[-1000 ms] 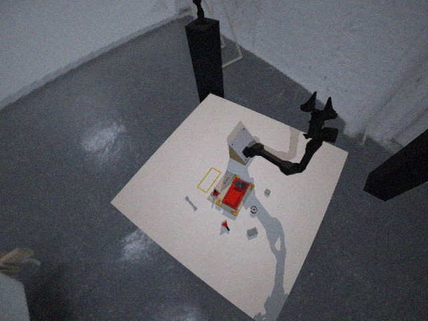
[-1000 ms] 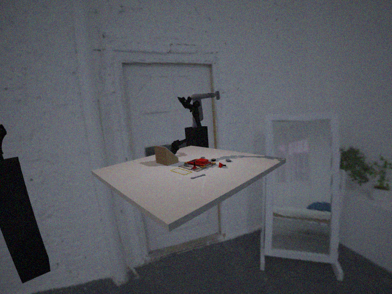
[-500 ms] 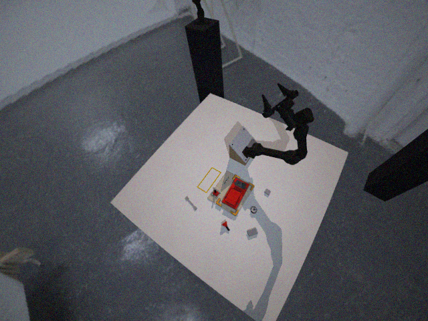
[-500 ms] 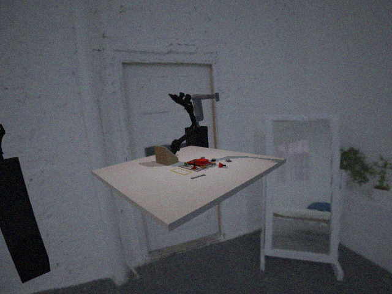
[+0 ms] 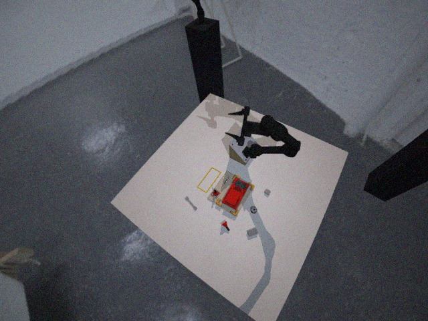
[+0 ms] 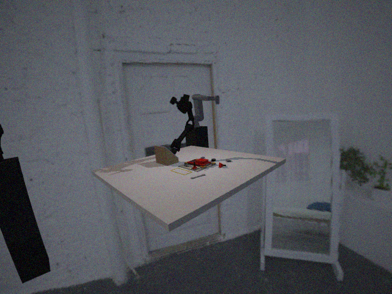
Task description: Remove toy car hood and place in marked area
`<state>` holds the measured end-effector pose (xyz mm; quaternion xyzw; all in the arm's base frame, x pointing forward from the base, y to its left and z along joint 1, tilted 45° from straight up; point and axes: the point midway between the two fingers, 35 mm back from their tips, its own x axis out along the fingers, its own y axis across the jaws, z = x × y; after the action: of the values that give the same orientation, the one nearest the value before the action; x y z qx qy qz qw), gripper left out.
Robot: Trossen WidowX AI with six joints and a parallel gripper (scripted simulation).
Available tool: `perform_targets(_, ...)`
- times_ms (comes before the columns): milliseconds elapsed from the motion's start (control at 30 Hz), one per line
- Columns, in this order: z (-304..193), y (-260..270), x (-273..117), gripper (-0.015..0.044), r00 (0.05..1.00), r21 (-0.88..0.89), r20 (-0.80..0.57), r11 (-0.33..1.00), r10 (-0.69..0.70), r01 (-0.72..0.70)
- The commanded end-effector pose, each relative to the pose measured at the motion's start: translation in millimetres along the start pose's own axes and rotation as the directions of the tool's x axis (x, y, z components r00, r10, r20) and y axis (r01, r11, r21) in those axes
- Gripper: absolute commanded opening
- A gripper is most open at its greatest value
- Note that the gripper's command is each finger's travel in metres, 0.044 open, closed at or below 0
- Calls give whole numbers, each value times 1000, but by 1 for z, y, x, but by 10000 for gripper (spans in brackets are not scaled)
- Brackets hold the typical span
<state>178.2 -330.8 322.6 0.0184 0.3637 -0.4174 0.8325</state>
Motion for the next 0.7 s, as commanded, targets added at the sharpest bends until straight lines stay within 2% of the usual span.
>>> perform_targets(0, -8, 55, 21, 440, 982, -27, -61, 983, 181, -183)
perform_targets(167, -24, 124, 39, 440, 904, -81, -176, 910, 389, -408)
perform_targets(300, -45, 186, 43, 440, 788, -99, -293, 803, 541, -588)
perform_targets(500, -85, 271, 31, 440, 551, -66, -476, 597, 685, -799)
perform_targets(667, -126, 332, 6, 440, 313, 18, -620, 411, 719, -911)
